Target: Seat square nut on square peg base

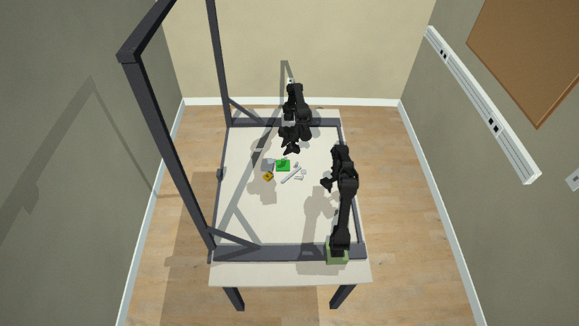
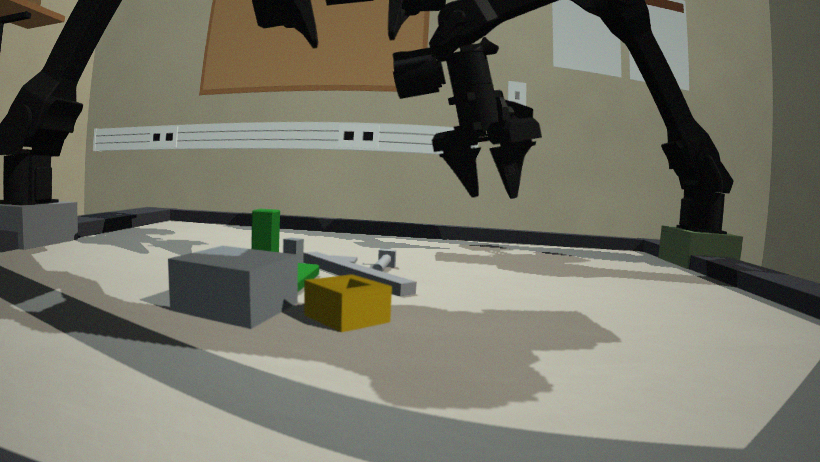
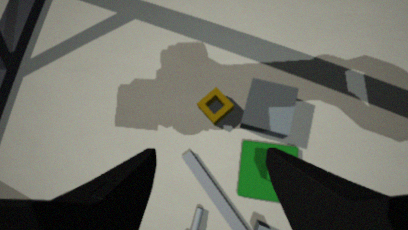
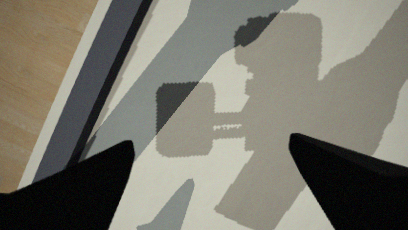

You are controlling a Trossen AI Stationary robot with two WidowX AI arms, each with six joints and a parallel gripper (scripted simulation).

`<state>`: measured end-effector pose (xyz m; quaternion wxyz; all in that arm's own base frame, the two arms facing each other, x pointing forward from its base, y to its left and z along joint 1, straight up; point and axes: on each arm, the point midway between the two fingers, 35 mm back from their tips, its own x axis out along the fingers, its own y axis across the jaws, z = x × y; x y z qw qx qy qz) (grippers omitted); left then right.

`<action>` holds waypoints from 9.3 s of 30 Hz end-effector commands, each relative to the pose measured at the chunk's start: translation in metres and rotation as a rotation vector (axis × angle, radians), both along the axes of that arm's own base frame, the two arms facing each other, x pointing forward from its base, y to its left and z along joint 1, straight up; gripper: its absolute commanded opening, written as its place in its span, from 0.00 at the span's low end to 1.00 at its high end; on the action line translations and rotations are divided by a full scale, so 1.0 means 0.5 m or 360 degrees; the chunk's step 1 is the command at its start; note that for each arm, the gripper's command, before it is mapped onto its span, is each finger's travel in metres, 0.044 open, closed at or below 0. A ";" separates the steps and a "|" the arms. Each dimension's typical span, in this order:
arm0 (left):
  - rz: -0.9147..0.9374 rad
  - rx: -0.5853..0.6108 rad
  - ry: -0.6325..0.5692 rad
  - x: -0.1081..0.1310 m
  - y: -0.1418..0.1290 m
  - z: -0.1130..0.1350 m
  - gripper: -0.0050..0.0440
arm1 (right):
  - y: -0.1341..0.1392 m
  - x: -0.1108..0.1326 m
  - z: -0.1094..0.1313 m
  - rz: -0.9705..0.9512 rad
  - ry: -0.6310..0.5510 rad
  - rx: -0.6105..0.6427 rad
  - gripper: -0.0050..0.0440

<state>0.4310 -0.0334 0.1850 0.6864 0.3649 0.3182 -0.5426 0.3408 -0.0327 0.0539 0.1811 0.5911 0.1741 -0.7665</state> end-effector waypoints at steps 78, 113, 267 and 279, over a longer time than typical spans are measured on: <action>-0.1258 0.0967 -0.0083 0.066 -0.201 -0.292 0.71 | 0.091 -0.002 0.025 0.4544 -0.2618 -0.0295 1.00; -0.1273 0.0961 -0.0040 0.061 -0.199 -0.353 0.71 | 0.071 0.000 0.064 0.4852 -0.2625 -0.2255 1.00; -0.1246 0.0973 -0.0058 -0.116 -0.022 -0.178 0.43 | 0.061 0.029 0.069 0.4412 -0.2196 -0.2490 1.00; -0.0615 0.0927 0.0120 -0.116 -0.025 -0.177 0.43 | 0.061 0.030 0.072 0.4414 -0.2190 -0.2512 1.00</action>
